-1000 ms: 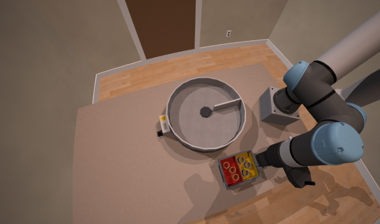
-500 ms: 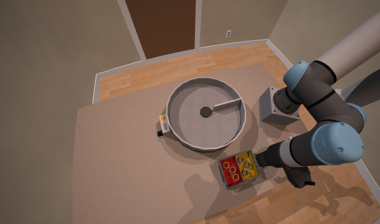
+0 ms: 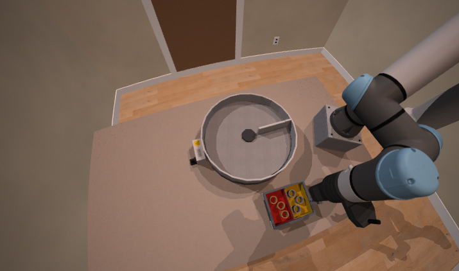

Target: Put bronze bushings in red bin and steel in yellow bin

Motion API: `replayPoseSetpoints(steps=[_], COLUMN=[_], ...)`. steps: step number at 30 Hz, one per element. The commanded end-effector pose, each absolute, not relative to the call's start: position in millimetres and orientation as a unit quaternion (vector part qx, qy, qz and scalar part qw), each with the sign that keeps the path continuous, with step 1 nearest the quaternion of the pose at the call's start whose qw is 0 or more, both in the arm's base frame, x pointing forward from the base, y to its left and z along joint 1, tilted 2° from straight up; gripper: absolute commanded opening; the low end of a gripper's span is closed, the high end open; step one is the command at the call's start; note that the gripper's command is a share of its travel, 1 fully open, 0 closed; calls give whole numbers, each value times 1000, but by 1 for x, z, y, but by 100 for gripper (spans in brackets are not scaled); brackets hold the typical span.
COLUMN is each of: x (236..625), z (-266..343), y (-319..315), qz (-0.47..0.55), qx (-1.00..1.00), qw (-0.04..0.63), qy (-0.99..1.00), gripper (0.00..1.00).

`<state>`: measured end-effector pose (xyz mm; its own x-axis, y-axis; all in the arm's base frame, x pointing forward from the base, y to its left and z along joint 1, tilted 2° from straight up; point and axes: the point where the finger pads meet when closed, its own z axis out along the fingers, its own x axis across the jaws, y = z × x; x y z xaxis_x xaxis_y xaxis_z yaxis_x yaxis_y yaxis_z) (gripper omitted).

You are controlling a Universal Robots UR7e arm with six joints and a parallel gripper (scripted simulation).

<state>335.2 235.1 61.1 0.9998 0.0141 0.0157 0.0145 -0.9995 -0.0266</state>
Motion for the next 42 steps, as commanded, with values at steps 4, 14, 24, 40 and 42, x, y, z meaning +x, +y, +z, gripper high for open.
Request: replayPoseSetpoints(steps=[4, 14, 24, 40, 42], x=[336, 336, 336, 336, 336], z=[62, 62, 62, 62, 62], y=[235, 235, 235, 235, 235], qz=[-8, -8, -8, -8, -8], qx=[-1000, -1000, -1000, -1000, -1000], qw=[14, 14, 14, 14, 14], qy=[-7, -7, -7, -7, -7], gripper=[42, 42, 42, 100, 100])
